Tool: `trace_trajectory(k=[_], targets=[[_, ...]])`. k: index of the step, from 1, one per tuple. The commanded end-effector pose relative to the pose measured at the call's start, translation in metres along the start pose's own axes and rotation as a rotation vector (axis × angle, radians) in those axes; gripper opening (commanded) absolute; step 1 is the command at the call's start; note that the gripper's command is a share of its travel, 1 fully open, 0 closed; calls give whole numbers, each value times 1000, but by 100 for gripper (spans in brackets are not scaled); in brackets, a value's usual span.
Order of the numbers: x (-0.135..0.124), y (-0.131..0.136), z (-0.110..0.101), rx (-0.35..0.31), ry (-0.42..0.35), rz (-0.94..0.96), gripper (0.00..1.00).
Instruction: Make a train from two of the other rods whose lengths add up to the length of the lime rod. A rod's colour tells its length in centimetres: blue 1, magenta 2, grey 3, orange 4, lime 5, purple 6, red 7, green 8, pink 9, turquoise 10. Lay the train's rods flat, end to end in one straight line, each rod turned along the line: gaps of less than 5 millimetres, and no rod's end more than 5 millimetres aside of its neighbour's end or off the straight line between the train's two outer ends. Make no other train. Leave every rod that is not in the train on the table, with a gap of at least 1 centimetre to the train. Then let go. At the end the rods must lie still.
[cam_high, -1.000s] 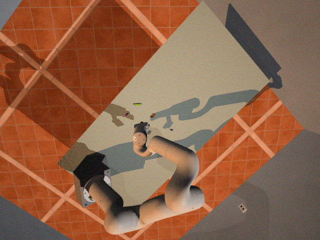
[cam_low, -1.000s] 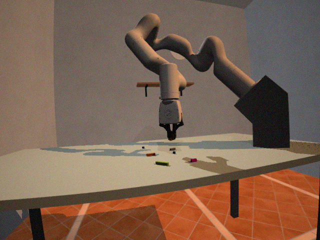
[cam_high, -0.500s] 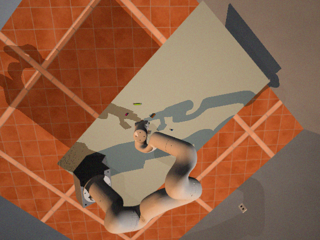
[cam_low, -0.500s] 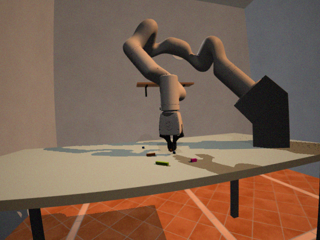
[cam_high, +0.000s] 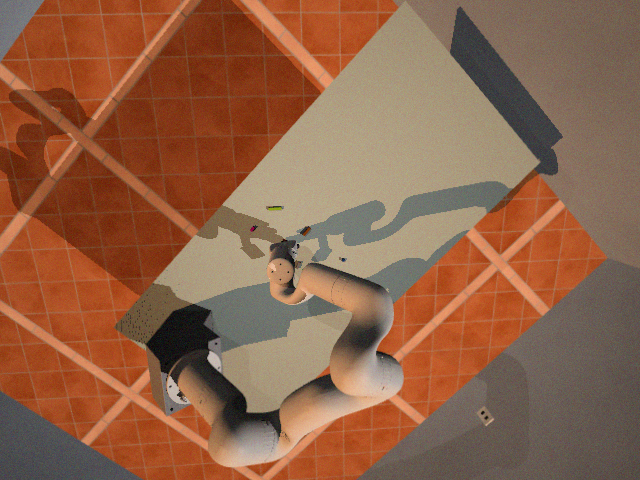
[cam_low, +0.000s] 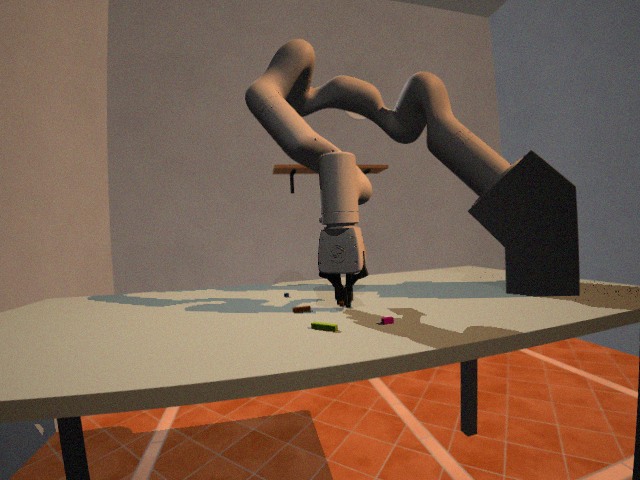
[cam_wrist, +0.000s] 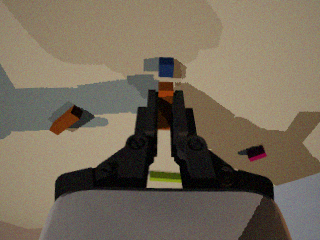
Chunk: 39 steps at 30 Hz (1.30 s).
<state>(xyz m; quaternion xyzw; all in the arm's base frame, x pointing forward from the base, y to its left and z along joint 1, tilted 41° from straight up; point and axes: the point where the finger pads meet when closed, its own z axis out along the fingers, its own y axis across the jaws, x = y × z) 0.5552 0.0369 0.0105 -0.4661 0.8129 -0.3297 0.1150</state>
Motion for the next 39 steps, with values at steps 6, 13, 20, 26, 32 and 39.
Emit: trace_trajectory(k=[6, 13, 20, 26, 32, 39], targets=[[0, 0, 0, 0, -1, 0, 4], [0, 0, 0, 0, -1, 0, 4], [0, 0, 0, 0, -1, 0, 4], [0, 0, 0, 0, -1, 0, 4], [0, 0, 2, 0, -1, 0, 4], [0, 0, 7, 0, -1, 0, 4]])
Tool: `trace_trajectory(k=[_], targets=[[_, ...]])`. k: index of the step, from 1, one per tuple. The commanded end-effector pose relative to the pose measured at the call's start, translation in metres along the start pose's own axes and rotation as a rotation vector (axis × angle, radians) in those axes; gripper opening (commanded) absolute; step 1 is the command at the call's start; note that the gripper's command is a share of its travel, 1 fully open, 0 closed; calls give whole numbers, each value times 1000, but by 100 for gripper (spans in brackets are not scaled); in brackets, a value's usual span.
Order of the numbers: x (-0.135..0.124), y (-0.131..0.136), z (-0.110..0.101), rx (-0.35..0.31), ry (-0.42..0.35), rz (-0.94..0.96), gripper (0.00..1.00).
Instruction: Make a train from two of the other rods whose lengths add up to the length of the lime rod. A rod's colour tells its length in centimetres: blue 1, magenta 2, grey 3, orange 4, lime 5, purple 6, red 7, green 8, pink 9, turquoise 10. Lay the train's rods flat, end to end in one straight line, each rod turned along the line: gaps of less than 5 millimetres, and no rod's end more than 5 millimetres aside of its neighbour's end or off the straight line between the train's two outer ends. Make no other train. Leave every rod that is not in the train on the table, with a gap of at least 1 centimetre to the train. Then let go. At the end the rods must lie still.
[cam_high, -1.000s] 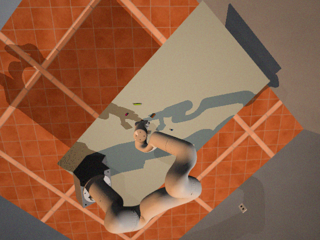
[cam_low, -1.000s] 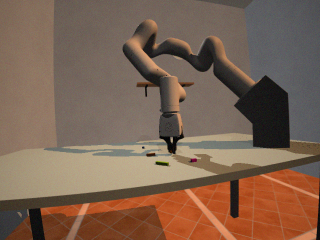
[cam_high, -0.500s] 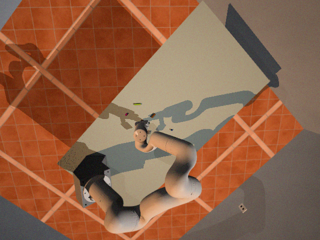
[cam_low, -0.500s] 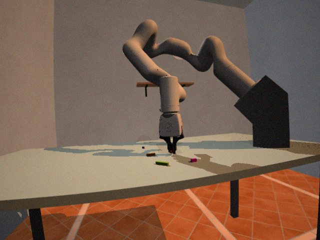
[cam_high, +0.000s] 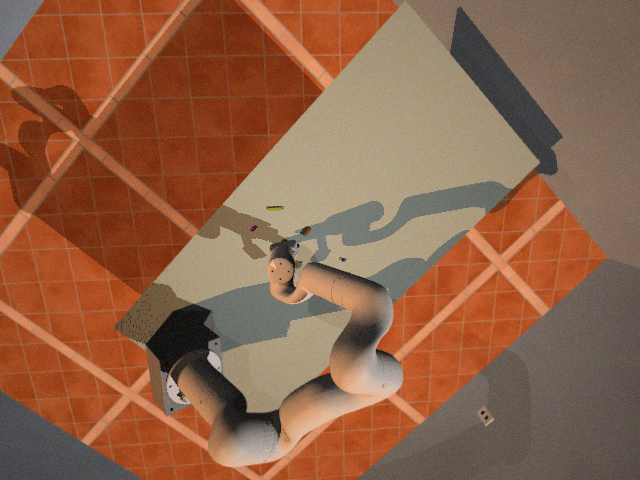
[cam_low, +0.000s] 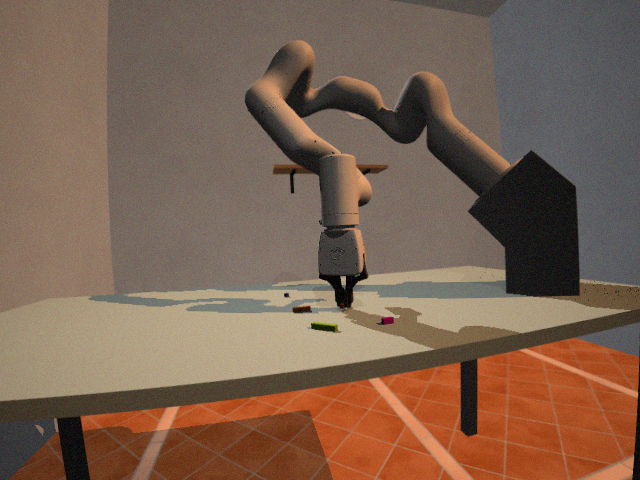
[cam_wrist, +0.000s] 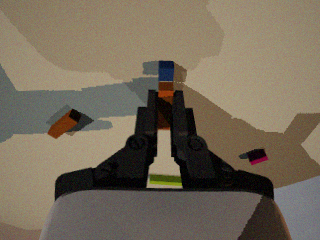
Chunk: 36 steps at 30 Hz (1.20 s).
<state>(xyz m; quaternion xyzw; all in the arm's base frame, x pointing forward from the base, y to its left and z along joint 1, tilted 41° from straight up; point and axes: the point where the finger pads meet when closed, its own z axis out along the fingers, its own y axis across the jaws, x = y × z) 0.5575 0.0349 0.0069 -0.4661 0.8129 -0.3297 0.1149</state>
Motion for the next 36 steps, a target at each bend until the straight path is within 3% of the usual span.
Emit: trace_trajectory(k=[1, 36], targets=[[0, 0, 3, 1, -1, 0, 4], [0, 0, 7, 1, -1, 0, 4]])
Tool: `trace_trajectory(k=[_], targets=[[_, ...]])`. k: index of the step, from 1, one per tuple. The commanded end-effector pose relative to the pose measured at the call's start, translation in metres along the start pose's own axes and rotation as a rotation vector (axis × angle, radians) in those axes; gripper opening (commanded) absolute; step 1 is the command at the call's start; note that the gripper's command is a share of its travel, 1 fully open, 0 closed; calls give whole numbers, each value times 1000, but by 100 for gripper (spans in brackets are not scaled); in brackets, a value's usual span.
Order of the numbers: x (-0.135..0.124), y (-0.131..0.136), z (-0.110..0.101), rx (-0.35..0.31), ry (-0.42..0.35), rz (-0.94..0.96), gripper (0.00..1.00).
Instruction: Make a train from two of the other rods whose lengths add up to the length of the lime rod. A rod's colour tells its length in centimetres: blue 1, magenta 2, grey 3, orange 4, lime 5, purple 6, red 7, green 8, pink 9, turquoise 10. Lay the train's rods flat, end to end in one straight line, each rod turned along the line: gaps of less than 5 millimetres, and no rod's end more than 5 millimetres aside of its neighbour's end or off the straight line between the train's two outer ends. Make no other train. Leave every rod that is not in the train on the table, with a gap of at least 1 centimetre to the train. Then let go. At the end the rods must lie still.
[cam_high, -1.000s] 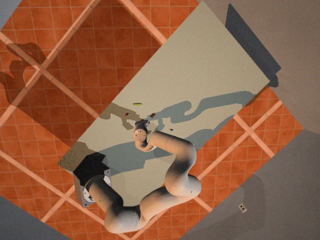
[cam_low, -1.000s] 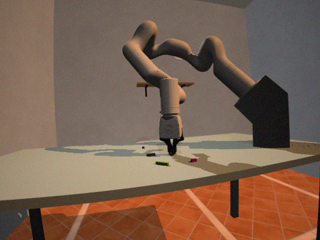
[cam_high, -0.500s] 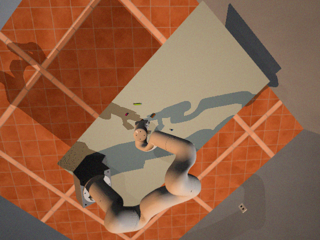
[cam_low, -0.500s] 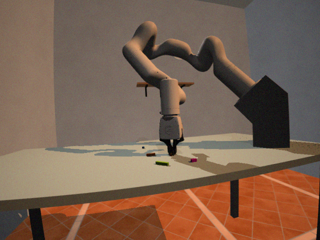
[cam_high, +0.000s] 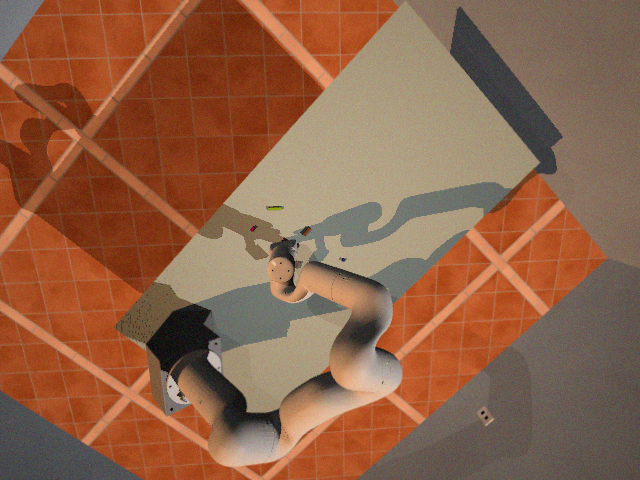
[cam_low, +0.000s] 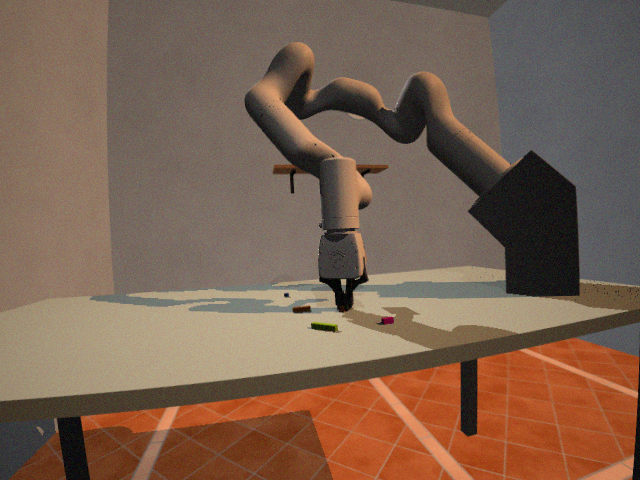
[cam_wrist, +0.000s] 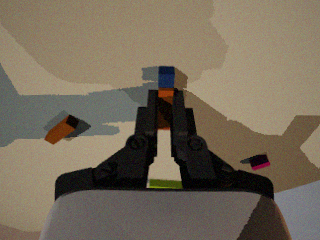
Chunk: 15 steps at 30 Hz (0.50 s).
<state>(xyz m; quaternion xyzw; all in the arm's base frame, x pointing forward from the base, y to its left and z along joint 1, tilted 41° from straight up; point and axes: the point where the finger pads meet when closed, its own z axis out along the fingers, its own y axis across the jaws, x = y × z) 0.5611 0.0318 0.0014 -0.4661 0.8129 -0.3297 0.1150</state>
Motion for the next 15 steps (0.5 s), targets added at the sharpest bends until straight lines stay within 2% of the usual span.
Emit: trace_trajectory(k=[1, 9, 10, 14, 15], targets=[[0, 0, 0, 0, -1, 0, 4], [0, 0, 0, 0, -1, 0, 4], [0, 0, 0, 0, -1, 0, 8], [0, 0, 0, 0, -1, 0, 8], [0, 0, 0, 0, -1, 0, 12]])
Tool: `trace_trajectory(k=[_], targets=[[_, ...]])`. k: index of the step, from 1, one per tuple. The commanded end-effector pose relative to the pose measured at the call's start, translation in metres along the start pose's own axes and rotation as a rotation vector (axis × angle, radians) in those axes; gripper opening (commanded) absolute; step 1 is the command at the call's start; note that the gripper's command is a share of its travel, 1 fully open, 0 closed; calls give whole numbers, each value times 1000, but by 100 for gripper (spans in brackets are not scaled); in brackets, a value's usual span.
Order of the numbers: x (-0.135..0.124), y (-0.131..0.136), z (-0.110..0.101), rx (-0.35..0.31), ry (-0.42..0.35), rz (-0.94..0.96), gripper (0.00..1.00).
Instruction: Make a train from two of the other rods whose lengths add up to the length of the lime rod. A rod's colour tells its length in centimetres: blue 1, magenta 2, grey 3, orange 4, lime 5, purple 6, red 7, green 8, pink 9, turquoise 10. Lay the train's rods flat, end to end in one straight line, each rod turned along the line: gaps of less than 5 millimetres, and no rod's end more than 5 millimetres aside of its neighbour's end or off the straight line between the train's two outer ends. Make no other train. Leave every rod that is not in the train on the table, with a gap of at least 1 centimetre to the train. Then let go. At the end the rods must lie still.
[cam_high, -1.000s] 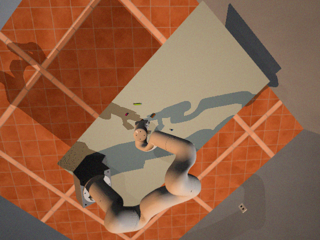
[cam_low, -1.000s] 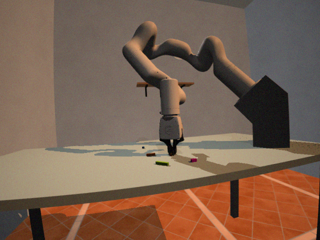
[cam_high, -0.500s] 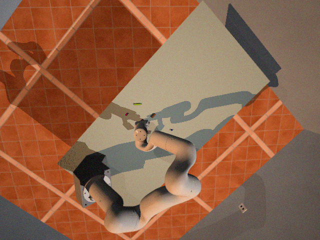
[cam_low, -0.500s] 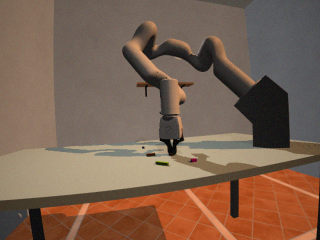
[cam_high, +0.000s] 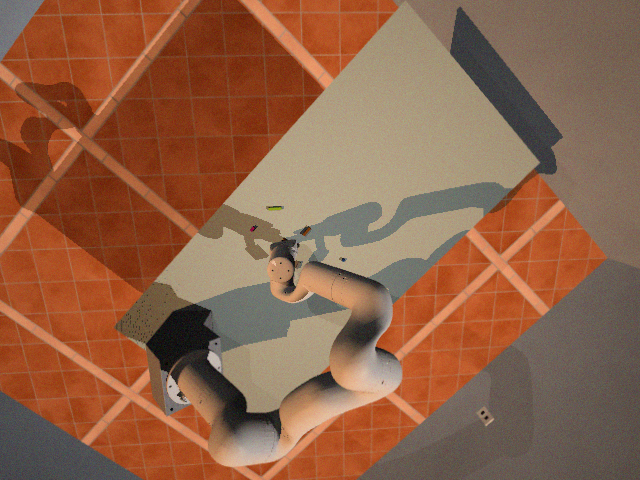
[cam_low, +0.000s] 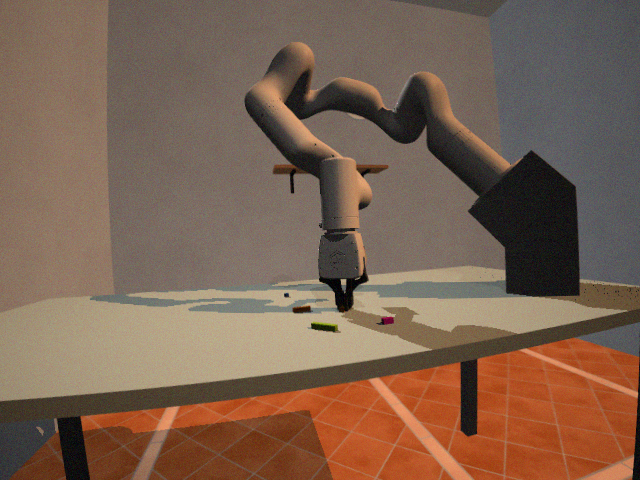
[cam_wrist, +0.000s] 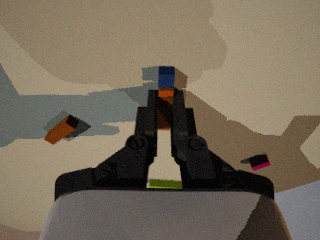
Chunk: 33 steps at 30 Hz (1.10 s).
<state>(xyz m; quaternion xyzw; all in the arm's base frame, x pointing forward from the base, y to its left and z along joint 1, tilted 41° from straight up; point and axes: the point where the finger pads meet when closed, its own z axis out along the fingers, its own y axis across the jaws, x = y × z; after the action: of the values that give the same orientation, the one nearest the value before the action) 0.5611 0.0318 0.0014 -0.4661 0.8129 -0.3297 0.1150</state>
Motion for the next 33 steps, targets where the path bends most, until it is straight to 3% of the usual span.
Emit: trace_trajectory(k=[1, 9, 23, 33], targets=[[0, 0, 0, 0, -1, 0, 12], [0, 0, 0, 0, -1, 0, 24], [0, 0, -2, 0, -1, 0, 24], [0, 0, -30, 0, -1, 0, 24]])
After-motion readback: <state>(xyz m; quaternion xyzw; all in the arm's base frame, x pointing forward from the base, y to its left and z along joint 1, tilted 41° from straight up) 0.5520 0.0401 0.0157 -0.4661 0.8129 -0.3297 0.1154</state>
